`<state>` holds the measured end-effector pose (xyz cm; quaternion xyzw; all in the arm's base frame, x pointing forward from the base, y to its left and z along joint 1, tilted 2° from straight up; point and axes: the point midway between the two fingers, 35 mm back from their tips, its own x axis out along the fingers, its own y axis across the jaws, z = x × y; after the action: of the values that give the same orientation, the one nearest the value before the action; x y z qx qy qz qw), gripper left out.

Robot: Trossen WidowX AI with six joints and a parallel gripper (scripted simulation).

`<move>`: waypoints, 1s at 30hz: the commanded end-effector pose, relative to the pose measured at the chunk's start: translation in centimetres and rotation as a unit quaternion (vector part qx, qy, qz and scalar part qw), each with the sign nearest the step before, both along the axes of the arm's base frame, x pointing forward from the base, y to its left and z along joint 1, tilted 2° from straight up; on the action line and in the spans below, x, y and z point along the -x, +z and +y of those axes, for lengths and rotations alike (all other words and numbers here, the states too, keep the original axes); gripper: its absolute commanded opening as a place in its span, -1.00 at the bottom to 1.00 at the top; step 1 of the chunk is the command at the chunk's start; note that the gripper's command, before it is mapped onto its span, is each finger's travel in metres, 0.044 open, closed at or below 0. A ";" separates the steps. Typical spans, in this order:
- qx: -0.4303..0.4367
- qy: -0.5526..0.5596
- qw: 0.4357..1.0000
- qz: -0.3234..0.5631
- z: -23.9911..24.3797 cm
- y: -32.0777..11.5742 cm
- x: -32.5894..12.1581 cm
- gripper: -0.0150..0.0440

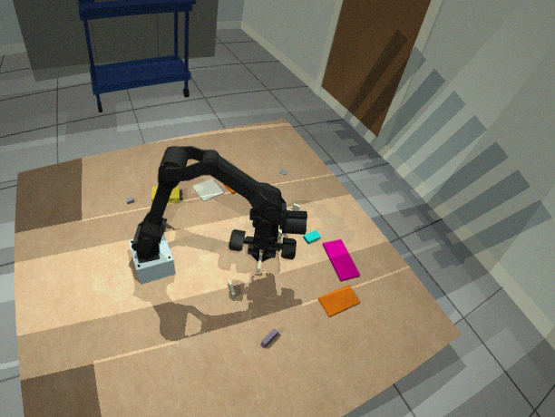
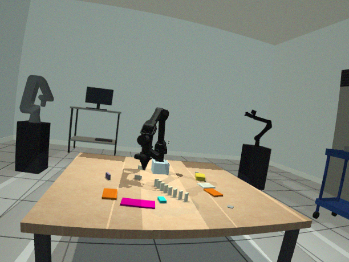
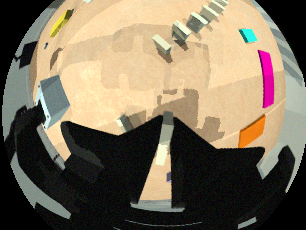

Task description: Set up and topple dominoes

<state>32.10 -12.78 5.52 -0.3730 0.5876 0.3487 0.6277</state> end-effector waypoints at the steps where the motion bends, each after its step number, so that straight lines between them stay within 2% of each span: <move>1: -0.006 -0.052 0.999 0.003 -0.5 0.4 -1.0 -0.41; 5: -0.015 -0.211 0.977 0.000 -2.2 1.1 -4.1 -0.41; 10: -0.028 -0.401 0.916 -0.004 -4.3 1.7 -7.6 -0.41; 15: -0.040 -0.575 0.817 -0.008 -6.2 1.8 -10.5 -0.41; 20: -0.052 -0.726 0.686 -0.011 -7.9 1.5 -12.7 -0.41; 23: -0.056 -0.765 0.641 -0.011 -8.4 1.3 -13.3 -0.41; 30: -0.056 -0.765 0.641 -0.011 -8.4 1.3 -13.3 -0.41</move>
<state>45.06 -21.10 6.43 0.2314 0.6433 -0.2197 0.6959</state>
